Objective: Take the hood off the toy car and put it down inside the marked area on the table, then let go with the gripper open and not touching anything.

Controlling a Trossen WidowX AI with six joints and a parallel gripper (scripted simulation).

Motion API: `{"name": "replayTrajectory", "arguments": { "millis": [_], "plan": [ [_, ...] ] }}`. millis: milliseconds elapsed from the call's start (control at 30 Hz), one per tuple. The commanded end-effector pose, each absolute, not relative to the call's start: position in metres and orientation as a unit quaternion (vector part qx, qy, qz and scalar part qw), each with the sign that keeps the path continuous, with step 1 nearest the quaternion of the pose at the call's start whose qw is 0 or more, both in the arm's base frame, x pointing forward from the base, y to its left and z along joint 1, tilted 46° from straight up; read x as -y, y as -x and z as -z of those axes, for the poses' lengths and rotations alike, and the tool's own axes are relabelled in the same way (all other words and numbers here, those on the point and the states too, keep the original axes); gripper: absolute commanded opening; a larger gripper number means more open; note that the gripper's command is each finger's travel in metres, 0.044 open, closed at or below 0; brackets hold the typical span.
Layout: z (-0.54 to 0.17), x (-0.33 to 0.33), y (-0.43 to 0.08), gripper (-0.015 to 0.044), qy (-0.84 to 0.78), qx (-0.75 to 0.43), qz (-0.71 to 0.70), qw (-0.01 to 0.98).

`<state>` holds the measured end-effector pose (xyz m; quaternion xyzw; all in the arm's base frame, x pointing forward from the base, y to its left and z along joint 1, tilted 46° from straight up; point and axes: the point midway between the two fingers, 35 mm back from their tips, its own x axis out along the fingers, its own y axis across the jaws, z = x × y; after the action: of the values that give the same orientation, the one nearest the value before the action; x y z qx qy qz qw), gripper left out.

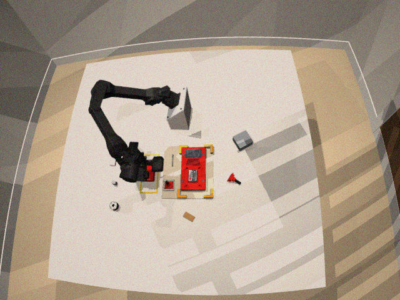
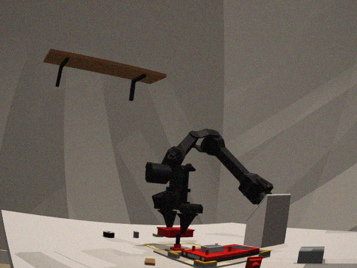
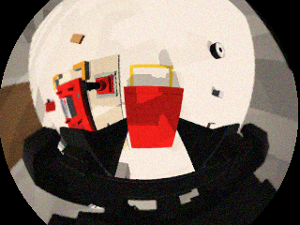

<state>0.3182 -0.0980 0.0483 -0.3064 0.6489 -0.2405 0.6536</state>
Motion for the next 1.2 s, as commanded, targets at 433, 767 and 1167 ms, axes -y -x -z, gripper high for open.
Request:
{"name": "replayTrajectory", "arguments": {
  "millis": [433,767,1167],
  "plan": [
    [-0.038,0.110,-0.316,0.0000,0.311,-0.649,0.242,0.651],
    [-0.035,0.114,-0.316,0.0000,0.311,-0.649,0.242,0.650],
    [-0.031,0.118,-0.317,0.0000,0.311,-0.649,0.242,0.650]
  ]
}}
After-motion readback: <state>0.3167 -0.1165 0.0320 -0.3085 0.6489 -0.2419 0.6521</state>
